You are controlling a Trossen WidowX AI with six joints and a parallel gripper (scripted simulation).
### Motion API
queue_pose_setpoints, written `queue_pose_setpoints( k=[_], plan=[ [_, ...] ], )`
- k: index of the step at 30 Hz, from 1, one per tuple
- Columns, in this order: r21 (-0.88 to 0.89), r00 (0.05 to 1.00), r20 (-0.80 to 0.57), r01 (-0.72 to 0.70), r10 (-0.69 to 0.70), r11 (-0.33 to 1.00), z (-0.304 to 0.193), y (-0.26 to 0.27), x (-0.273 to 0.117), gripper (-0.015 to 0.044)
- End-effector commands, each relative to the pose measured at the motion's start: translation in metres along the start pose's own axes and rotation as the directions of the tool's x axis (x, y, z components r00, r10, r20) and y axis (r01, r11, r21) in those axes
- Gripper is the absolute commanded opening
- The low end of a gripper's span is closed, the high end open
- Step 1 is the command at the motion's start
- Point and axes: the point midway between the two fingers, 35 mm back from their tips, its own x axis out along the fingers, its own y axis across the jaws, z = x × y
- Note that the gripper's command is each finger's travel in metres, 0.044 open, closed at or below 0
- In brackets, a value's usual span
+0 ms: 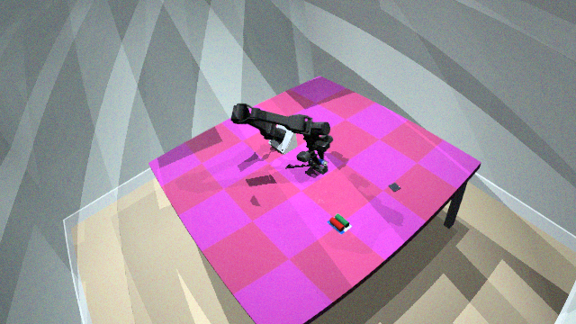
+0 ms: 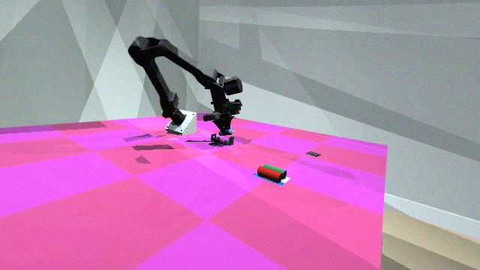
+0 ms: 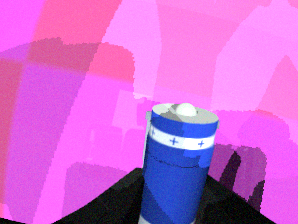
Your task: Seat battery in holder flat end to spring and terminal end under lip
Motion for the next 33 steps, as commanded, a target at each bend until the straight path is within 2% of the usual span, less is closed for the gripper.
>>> queue_pose_setpoints(
  k=[1,33],
  plan=[
    [-0.008,1.000,0.016,0.001,-0.001,1.000,-0.0035,-0.0001,0.0029,0.0081],
    [-0.019,0.982,0.188,-0.010,0.014,1.000,-0.0131,-0.0009,0.0126,0.0081]
  ],
)
